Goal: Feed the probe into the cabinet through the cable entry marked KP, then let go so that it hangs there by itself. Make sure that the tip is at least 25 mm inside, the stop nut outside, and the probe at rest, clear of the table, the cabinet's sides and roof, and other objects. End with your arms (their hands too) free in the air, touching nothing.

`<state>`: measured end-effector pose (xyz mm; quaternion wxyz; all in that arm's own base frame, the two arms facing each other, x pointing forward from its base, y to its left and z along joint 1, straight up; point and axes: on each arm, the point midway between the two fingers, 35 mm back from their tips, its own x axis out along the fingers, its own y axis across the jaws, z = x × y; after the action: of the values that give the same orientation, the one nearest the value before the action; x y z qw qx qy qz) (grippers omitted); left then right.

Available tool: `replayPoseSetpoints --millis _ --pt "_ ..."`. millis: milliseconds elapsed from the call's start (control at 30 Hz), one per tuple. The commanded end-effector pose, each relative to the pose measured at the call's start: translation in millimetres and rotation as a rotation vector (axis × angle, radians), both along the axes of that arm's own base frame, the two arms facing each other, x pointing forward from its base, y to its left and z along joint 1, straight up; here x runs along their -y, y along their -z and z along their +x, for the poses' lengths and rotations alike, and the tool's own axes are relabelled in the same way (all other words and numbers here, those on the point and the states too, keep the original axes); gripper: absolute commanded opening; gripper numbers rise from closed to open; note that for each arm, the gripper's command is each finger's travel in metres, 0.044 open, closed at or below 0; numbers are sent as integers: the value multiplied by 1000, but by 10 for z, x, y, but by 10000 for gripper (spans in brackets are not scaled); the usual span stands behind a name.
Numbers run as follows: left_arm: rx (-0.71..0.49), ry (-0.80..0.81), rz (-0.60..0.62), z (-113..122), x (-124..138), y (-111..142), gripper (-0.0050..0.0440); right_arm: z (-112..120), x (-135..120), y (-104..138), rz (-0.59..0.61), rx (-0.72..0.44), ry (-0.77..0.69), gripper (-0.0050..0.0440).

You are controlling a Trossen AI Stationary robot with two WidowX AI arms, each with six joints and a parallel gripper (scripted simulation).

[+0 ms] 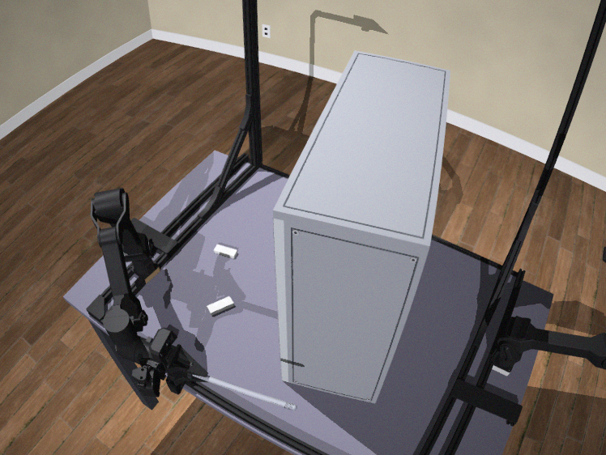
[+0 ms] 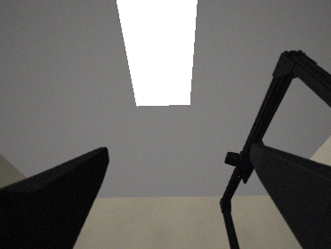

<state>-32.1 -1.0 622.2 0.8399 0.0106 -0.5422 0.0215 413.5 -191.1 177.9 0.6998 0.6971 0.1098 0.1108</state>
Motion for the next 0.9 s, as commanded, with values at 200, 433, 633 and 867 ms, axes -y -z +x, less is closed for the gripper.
replayPoseSetpoints --millis 200,433,633,867 --pt "3 -71 6 -12 30 -2 440 3 5 4 4 -2 3 0" --pt "27 -79 2 9 20 11 440 3 5 4 4 -2 3 0" --pt "166 -89 -32 193 -74 223 440 3 5 4 4 -2 3 0" --pt "314 -91 -59 209 -134 496 440 3 5 4 4 -2 3 0"
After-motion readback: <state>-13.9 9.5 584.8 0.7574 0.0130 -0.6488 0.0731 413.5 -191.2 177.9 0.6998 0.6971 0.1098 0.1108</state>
